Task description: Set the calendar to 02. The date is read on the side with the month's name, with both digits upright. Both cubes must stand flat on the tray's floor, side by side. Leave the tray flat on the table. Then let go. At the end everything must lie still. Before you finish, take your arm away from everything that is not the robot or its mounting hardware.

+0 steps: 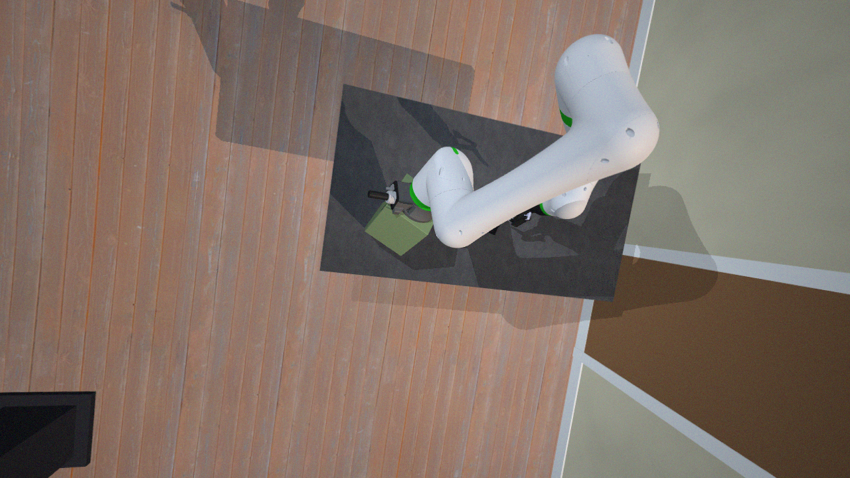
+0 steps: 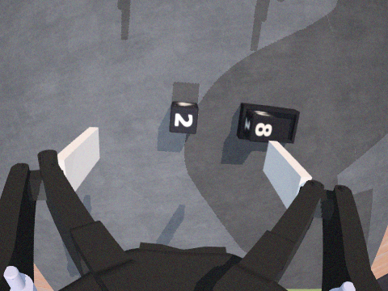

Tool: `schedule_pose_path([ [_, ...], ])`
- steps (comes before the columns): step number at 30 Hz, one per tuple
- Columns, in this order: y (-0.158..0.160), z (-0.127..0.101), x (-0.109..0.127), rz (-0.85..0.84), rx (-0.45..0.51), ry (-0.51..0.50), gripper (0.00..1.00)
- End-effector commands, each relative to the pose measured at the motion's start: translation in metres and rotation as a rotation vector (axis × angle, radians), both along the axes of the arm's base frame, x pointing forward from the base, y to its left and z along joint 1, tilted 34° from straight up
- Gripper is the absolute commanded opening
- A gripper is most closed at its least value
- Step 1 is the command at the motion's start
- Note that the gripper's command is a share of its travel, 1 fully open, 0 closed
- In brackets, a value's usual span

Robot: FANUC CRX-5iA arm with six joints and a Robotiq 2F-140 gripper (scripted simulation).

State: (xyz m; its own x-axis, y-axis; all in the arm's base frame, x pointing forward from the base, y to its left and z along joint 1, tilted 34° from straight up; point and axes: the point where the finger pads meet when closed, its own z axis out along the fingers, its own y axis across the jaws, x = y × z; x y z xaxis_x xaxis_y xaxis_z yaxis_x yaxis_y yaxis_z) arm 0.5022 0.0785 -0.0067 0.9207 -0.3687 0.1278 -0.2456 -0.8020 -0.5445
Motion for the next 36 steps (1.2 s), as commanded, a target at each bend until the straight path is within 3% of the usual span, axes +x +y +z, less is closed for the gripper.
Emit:
schedule_pose_path([
  [1, 0.000, 0.000, 0.000, 0.000, 0.000, 0.000, 1.00],
  [12, -0.002, -0.001, 0.000, -0.054, 0.019, 0.031, 1.00],
  [36, -0.024, -0.016, -0.005, -0.786, 0.284, 0.446, 1.00],
])
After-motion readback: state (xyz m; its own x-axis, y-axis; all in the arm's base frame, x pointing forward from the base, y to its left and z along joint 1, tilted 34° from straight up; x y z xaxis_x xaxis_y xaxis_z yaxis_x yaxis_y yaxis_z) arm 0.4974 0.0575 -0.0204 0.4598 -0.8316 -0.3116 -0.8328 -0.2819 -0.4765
